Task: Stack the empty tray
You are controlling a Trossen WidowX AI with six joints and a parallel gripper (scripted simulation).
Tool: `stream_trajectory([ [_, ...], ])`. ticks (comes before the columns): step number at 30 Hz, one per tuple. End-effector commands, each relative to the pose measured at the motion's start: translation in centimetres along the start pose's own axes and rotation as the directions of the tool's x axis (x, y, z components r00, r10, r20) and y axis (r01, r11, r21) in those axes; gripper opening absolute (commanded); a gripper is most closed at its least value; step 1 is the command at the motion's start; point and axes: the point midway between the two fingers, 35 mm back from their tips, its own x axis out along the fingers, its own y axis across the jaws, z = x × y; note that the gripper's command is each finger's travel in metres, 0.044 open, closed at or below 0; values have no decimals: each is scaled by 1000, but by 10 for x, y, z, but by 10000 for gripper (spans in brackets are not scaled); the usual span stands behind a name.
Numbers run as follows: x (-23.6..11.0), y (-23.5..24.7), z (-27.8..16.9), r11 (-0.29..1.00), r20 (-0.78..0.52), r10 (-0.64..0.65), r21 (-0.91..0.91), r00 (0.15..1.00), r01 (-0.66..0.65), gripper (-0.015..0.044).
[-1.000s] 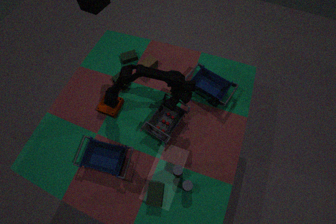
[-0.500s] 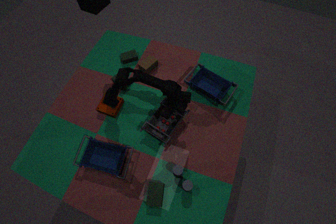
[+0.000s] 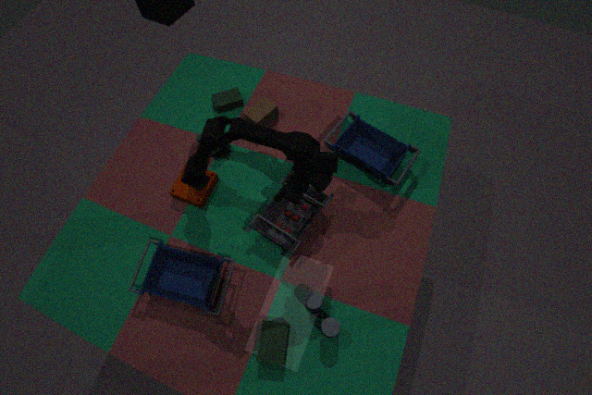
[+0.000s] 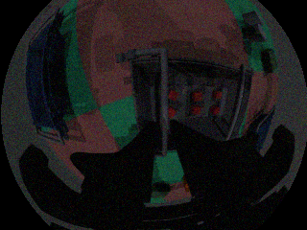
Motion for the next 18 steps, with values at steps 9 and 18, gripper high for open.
stream_trajectory([
  [9,3,0,-1,1000,-6,-3,0,1000,3,88],
  [18,3,0,-1,1000,-6,-3,0,1000,3,62],
])
